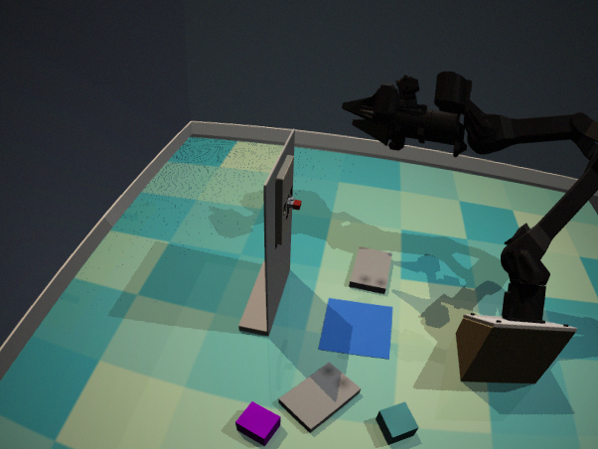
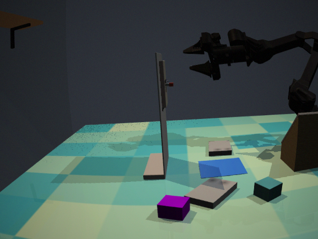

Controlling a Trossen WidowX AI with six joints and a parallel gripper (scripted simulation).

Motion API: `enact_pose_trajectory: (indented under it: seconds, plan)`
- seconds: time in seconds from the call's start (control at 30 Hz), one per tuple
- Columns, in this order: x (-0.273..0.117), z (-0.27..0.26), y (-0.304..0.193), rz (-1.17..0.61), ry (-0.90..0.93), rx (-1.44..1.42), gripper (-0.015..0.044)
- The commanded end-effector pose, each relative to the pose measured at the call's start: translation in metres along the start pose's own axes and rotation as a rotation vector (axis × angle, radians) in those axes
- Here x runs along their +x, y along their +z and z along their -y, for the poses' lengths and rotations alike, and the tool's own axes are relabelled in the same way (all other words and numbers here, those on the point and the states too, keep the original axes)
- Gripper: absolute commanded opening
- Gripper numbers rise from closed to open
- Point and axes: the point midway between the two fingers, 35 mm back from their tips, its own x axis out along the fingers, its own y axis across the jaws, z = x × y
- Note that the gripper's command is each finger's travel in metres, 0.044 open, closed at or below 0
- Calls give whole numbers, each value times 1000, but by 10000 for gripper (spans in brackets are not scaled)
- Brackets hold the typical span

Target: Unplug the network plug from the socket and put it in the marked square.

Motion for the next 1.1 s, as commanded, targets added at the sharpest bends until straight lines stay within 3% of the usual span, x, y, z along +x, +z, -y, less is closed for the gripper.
enact_pose_trajectory:
  seconds: [0.0,0.3,1.07]
  plan:
    - [0,-1,-1,-1,2,4,374]
    - [-18,-26,-42,-66,89,198,156]
    - [-82,-84,-160,-328,263,711,156]
